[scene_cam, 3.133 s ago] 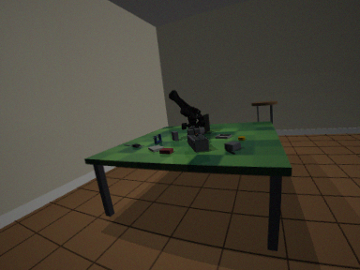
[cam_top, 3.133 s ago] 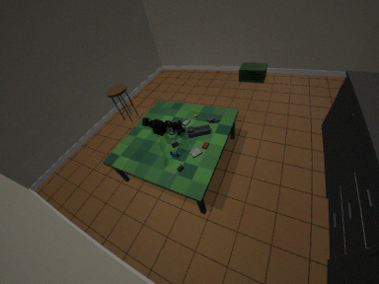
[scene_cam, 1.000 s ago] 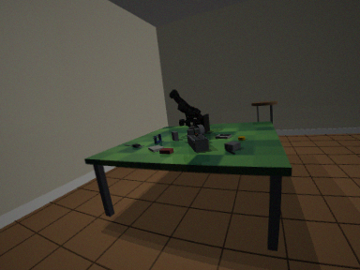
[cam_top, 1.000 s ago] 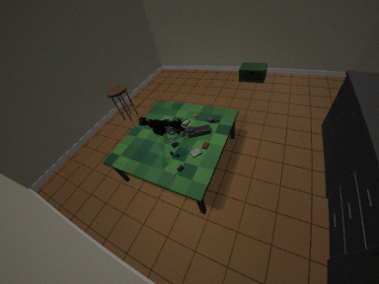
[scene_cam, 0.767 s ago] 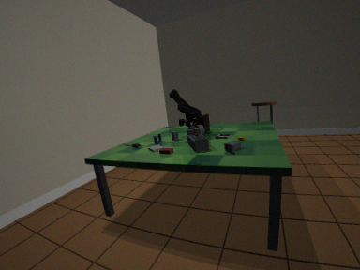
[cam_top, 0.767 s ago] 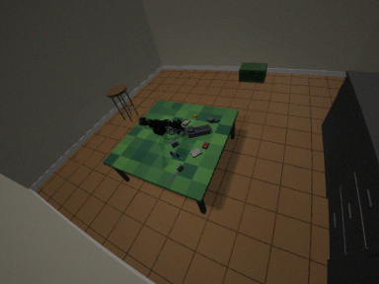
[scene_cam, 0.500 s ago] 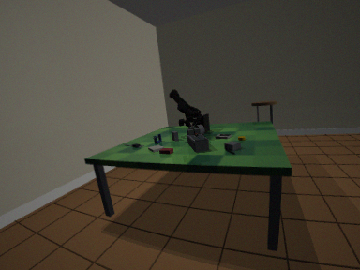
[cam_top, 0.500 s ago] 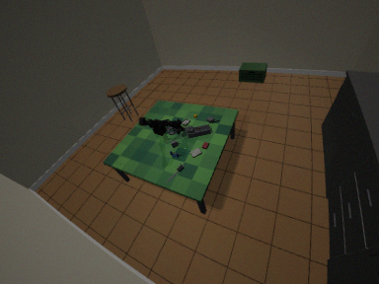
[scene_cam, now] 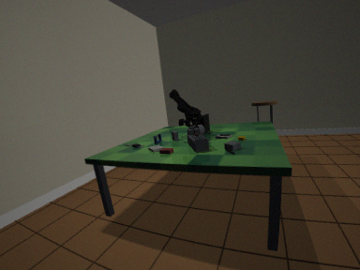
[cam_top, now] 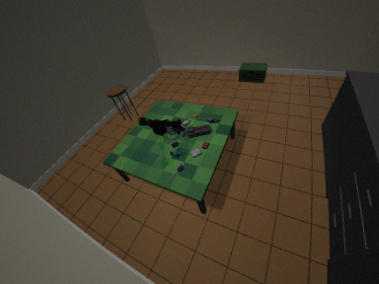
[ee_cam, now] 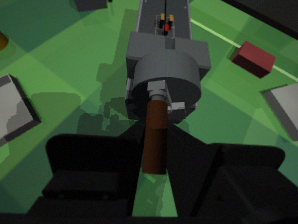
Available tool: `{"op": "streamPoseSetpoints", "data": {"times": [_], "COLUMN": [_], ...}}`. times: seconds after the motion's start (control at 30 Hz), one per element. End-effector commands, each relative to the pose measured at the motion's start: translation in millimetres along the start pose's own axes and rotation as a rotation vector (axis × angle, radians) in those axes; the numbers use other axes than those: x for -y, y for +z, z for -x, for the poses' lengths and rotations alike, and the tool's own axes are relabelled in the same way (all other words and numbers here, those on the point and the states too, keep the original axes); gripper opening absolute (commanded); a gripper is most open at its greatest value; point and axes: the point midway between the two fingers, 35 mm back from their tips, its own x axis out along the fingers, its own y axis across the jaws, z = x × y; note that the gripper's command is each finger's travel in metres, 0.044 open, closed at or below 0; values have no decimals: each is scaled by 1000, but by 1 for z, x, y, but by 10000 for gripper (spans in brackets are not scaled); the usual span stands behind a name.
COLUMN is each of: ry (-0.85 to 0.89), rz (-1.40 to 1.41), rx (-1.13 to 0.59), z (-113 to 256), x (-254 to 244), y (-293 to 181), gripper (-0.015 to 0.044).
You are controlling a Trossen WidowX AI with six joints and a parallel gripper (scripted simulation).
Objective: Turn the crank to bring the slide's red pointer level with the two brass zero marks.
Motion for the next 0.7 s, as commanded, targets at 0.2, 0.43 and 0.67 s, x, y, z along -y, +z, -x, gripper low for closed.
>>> {"op": "streamPoseSetpoints", "data": {"times": [0.2,0.43,0.67], "ry": [-23,-23,-23], "rz": [-9,-9,-9], "rx": [9,9,9], "z": [3,3,3], "x": [9,10,10], "y": [2,2,2], "gripper": [0,0,0]}}
